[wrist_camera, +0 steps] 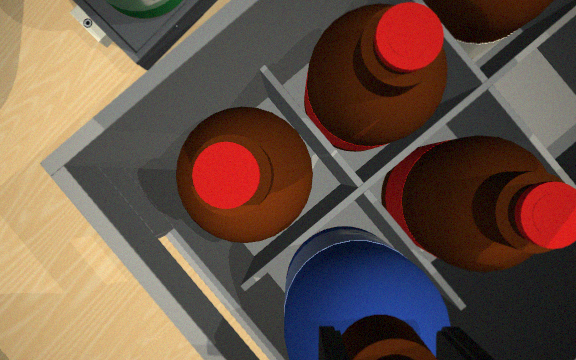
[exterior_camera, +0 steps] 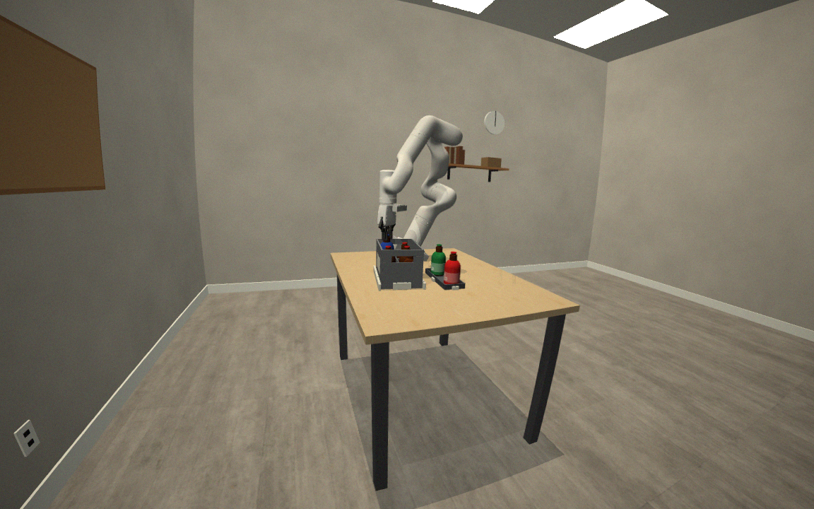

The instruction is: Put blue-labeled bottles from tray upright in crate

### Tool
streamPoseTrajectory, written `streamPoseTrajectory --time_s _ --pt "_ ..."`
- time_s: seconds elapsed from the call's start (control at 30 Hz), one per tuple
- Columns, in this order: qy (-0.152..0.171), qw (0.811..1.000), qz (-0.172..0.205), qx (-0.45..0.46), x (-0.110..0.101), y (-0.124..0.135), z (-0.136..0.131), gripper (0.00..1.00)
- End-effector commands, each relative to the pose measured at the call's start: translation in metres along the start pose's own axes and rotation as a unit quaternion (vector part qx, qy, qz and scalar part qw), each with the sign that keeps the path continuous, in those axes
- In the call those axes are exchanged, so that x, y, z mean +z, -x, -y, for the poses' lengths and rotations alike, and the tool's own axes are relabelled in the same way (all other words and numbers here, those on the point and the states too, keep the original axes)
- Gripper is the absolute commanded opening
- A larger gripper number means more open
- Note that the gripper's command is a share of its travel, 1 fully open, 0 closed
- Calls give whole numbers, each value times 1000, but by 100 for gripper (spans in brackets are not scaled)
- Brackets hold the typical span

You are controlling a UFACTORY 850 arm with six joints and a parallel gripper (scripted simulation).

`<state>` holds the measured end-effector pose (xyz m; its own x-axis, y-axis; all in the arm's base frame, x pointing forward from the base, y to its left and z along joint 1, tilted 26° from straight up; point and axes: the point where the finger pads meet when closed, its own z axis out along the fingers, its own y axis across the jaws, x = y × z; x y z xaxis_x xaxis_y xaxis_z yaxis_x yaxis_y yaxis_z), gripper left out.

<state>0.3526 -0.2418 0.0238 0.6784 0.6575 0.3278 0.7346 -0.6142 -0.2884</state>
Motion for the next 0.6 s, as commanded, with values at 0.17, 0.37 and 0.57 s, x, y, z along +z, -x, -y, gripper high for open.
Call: streamPoseTrajectory --time_s 0.17,0.37,0.57 --pt "1 1000 0 0 6 0 -1 0" --pt "1 1000 0 0 8 0 -1 0" --pt "1 1000 0 0 11 0 -1 0"
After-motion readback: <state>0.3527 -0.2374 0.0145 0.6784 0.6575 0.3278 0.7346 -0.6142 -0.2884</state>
